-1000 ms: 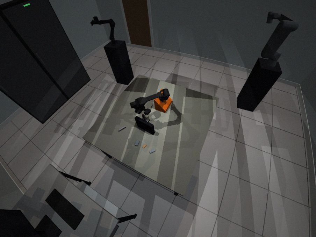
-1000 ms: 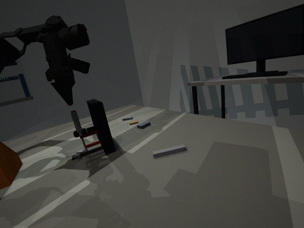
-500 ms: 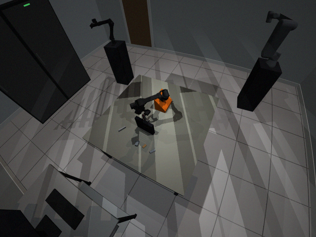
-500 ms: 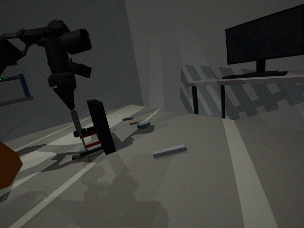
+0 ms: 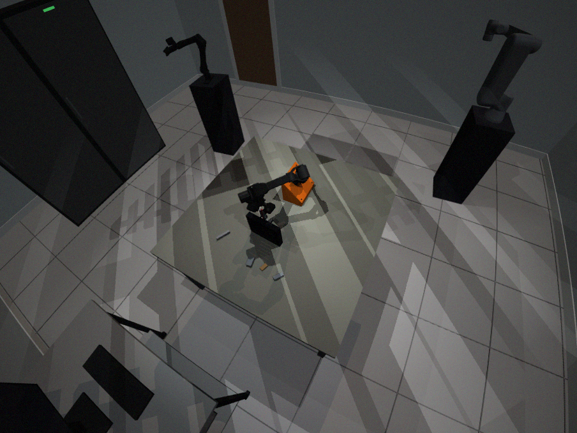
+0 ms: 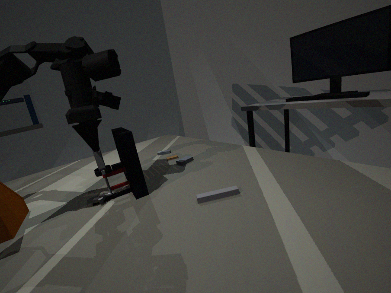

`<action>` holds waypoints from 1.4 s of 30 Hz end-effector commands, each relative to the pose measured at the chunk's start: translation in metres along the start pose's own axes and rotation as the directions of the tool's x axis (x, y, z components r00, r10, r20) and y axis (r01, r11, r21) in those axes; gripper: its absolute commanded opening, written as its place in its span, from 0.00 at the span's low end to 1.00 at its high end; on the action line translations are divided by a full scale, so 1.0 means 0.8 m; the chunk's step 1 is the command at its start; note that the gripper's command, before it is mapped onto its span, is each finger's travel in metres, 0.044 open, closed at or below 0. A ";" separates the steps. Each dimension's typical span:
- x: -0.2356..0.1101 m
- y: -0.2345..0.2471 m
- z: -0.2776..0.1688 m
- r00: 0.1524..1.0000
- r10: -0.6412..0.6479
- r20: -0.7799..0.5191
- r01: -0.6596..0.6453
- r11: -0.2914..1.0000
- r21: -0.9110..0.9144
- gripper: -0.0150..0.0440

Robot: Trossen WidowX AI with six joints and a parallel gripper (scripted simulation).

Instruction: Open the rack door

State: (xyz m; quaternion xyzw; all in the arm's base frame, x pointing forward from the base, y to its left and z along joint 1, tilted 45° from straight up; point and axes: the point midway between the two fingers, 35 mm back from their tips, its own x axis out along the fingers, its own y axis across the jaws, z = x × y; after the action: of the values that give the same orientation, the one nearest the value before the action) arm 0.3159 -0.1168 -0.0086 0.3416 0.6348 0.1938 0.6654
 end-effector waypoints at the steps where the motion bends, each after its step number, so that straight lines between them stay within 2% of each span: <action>1: 0.010 0.001 0.000 1.000 0.005 0.001 -0.005 1.000 0.003 0.75; 17: 0.039 0.002 -0.002 1.000 0.007 0.001 -0.007 1.000 0.003 0.75; 24: 0.039 0.002 -0.002 1.000 0.007 0.001 -0.007 1.000 0.003 0.43; 37: 0.039 0.002 -0.002 1.000 0.007 0.001 -0.007 1.000 0.003 0.29; 42: 0.039 0.002 -0.002 1.000 0.007 0.001 -0.007 0.999 0.035 0.28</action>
State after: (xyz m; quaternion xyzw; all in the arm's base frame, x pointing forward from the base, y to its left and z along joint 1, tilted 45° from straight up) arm 0.3174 -0.0943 -0.0291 0.3453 0.6353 0.1932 0.6632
